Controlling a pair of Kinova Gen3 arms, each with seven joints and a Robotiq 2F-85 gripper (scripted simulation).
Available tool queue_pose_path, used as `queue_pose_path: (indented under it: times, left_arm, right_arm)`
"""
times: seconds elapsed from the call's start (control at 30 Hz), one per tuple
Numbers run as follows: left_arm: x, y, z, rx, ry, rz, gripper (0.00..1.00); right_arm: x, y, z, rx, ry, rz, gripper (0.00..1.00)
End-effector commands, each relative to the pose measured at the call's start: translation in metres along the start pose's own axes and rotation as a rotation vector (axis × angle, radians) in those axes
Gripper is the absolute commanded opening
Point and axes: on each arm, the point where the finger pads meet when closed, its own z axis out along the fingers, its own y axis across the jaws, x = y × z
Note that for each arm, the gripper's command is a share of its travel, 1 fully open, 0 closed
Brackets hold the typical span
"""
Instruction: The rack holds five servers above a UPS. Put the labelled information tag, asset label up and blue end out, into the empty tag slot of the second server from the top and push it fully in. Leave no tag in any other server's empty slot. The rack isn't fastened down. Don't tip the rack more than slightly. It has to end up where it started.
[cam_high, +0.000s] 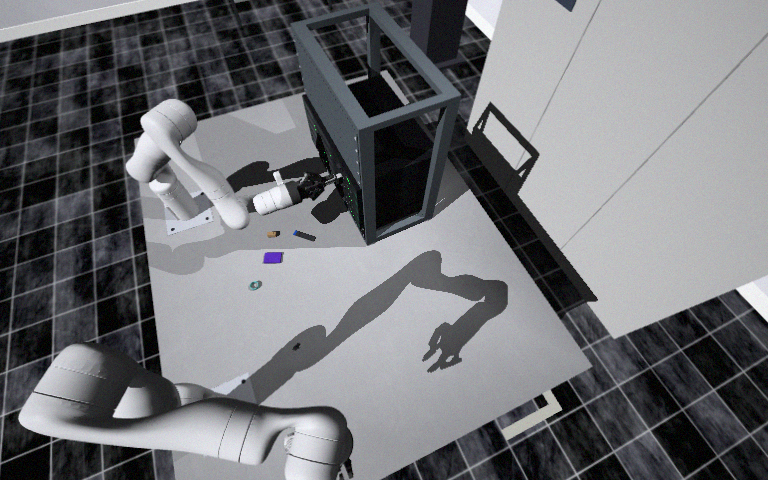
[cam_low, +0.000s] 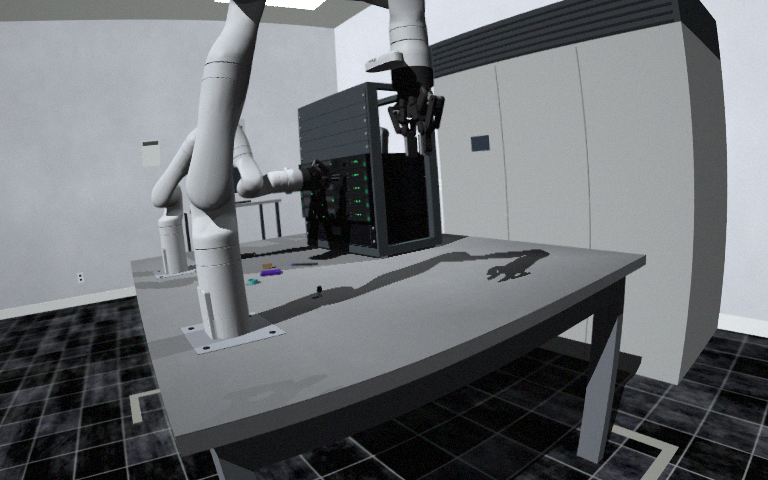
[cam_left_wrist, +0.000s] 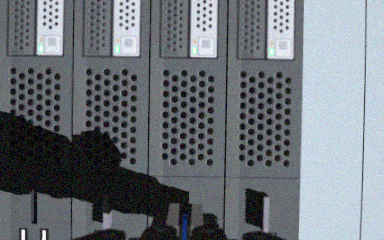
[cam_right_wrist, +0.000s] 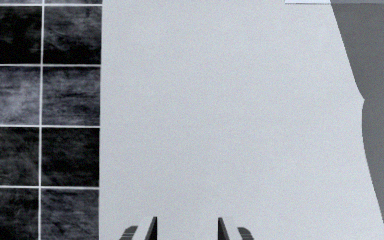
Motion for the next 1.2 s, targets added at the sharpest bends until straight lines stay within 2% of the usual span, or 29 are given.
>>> queue_pose_path:
  times: [0.0,1.17]
  left_arm:
    - [0.0,0.001,0.0009,-0.001,0.0,-0.001,0.015]
    - [0.0,0.001,0.0092,-0.001,0.0,-0.001,0.015]
  right_arm:
    - [-0.0002,-0.0002,-0.0007,0.001,-0.002,0.0,0.396]
    - [-0.0002,-0.0002,-0.0007,0.001,-0.002,0.0,0.396]
